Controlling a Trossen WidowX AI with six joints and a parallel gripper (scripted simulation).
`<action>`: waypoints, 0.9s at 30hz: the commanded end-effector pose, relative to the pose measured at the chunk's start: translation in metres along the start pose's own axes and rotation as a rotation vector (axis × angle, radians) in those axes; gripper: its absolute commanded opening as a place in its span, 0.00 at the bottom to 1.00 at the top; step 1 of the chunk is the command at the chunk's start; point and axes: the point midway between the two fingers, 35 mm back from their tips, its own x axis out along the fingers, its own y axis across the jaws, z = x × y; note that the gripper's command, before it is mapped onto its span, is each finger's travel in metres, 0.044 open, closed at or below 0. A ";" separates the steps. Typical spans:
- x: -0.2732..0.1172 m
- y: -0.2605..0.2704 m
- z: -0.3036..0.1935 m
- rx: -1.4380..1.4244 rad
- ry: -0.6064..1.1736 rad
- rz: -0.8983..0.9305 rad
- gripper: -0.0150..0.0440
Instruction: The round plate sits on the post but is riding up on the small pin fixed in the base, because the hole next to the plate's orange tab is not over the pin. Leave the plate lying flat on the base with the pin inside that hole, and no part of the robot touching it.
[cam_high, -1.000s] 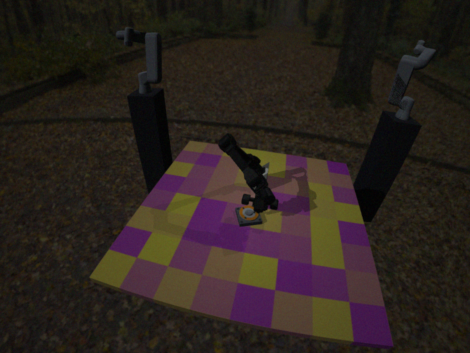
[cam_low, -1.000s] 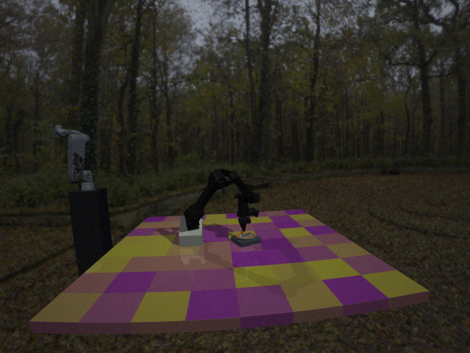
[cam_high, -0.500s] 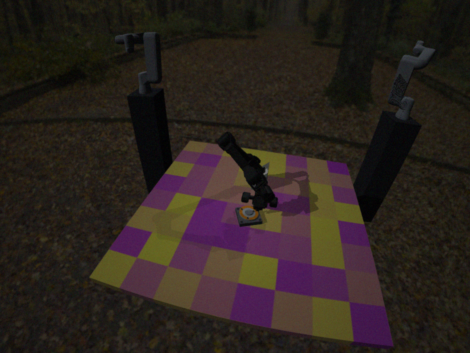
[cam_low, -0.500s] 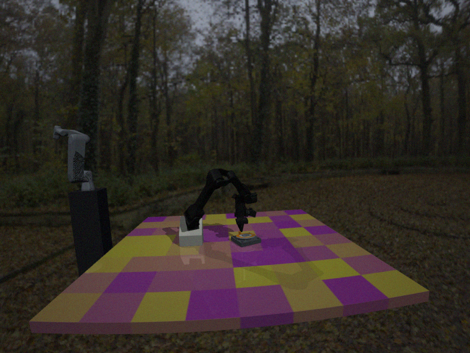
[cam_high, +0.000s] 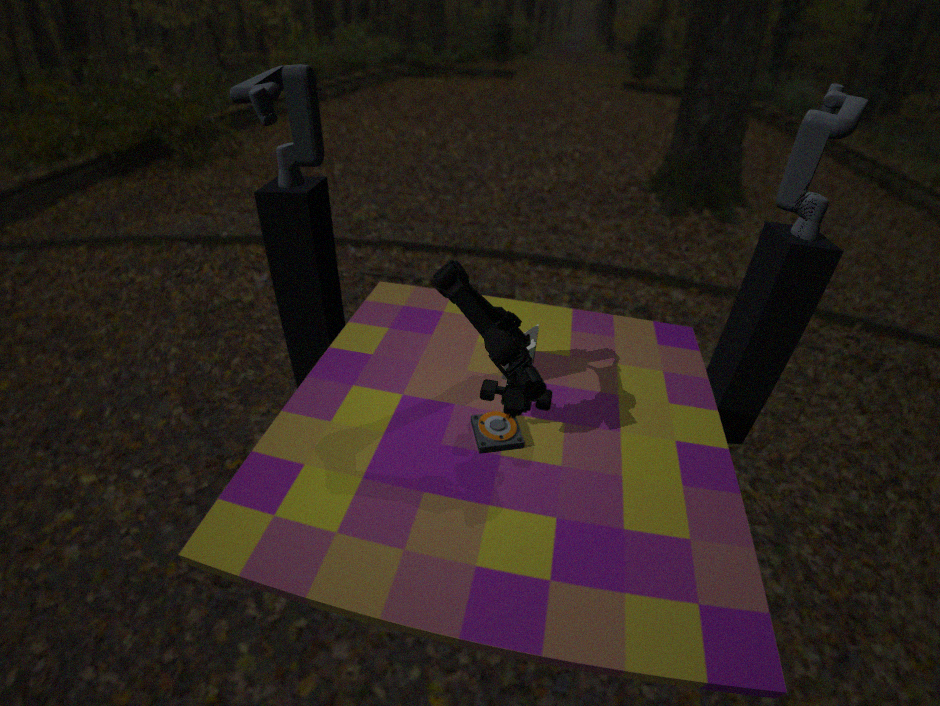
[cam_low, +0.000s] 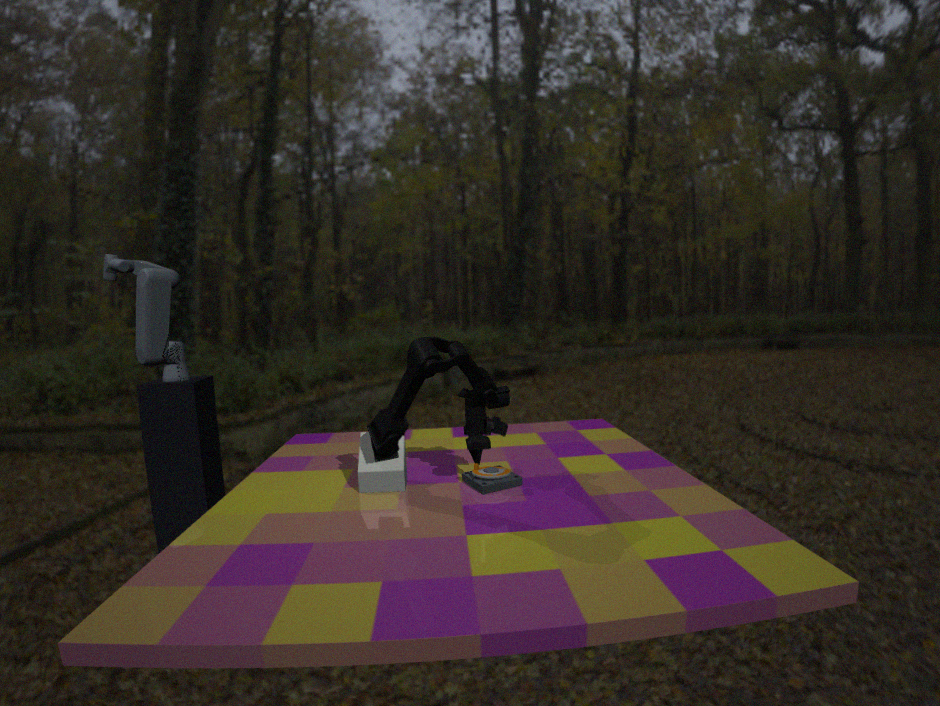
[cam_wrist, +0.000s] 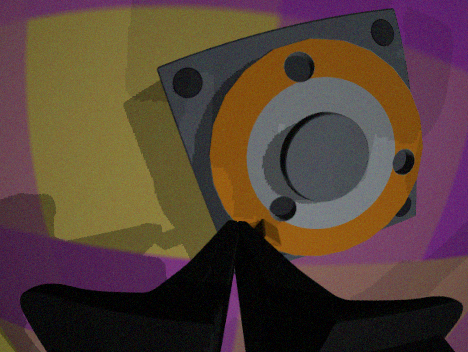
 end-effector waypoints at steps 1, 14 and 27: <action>0.000 -0.005 -0.005 -0.005 0.002 -0.005 0.25; -0.002 -0.017 -0.013 -0.006 0.003 -0.005 0.25; -0.003 -0.030 -0.017 -0.006 0.003 -0.006 0.25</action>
